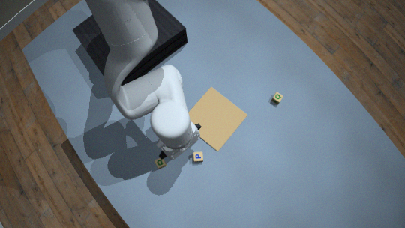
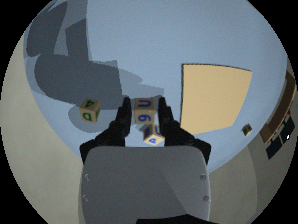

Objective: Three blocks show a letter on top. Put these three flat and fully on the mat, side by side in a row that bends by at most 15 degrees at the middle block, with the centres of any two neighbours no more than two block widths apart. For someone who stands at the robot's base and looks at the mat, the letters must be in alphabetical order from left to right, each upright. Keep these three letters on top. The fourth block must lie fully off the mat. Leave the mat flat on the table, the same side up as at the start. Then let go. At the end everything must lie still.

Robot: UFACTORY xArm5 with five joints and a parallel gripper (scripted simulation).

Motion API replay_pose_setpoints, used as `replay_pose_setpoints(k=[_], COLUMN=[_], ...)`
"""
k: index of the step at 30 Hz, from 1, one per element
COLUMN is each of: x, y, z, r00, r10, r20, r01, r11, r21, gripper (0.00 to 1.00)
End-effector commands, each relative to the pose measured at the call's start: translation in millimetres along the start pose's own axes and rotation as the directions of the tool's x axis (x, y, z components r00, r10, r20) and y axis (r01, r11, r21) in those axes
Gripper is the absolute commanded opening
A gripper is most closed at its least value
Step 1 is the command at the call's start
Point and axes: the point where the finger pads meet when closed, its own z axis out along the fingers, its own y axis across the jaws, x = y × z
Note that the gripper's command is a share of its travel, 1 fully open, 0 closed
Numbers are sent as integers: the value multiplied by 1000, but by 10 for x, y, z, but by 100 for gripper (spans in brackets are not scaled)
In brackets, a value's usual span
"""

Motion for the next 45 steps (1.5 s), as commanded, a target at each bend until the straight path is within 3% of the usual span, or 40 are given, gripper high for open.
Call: replay_pose_setpoints(k=[1, 12, 27, 37, 38, 45], x=[-13, -13, -9, -8, -8, -8], y=[-3, -5, -12, -13, -13, -13], z=[-10, -83, -787, -905, -905, -905], r00=[1000, 1000, 1000, 1000, 1000, 1000], r10=[0, 0, 0, 0, 0, 0], r20=[3, 3, 3, 3, 3, 3], r01=[0, 0, 0, 0, 0, 0], r11=[1000, 1000, 1000, 1000, 1000, 1000], r21=[1, 1, 1, 1, 1, 1], gripper=[42, 42, 42, 42, 100, 100])
